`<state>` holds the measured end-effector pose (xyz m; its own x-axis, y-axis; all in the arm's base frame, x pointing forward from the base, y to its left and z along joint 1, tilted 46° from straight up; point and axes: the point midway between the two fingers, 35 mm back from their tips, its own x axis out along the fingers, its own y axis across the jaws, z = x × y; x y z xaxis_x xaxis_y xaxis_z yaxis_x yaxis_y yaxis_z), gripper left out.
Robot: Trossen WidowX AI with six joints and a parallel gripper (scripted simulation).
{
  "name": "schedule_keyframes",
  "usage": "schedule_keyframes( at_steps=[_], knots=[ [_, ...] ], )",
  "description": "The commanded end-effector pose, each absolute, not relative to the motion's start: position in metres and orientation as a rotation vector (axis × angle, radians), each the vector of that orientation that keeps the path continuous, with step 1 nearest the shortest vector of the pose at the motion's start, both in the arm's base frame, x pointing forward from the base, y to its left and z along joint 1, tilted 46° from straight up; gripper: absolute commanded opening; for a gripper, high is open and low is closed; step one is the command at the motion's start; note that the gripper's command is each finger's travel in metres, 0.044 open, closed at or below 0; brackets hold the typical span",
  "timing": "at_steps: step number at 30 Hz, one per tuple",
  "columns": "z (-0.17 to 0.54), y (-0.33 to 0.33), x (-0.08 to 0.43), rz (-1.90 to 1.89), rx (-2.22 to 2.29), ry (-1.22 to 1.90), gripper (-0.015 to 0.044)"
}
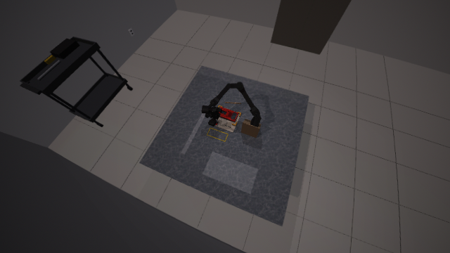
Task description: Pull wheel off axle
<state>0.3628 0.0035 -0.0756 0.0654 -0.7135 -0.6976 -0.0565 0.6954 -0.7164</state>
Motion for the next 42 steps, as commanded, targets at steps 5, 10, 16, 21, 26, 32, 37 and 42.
schedule_keyframes(
  at_steps=[5,10,16,21,26,32,37,42],
  knots=[
    [-0.065,0.015,0.362,-0.526,-0.713,1.415,0.0184],
    [-0.057,0.024,0.362,-0.525,-0.712,1.415,0.0300],
    [-0.036,0.049,0.359,-0.525,-0.712,1.416,0.0300],
    [-0.037,0.048,0.359,-0.525,-0.712,1.416,0.0300],
    [-0.055,0.030,0.363,-0.524,-0.712,1.416,0.0300],
    [-0.076,0.007,0.365,-0.527,-0.714,1.415,0.0300],
    [-0.074,0.007,0.363,-0.535,-0.704,1.426,0.0247],
    [-0.074,0.007,0.363,-0.535,-0.704,1.426,0.0175]
  ],
)
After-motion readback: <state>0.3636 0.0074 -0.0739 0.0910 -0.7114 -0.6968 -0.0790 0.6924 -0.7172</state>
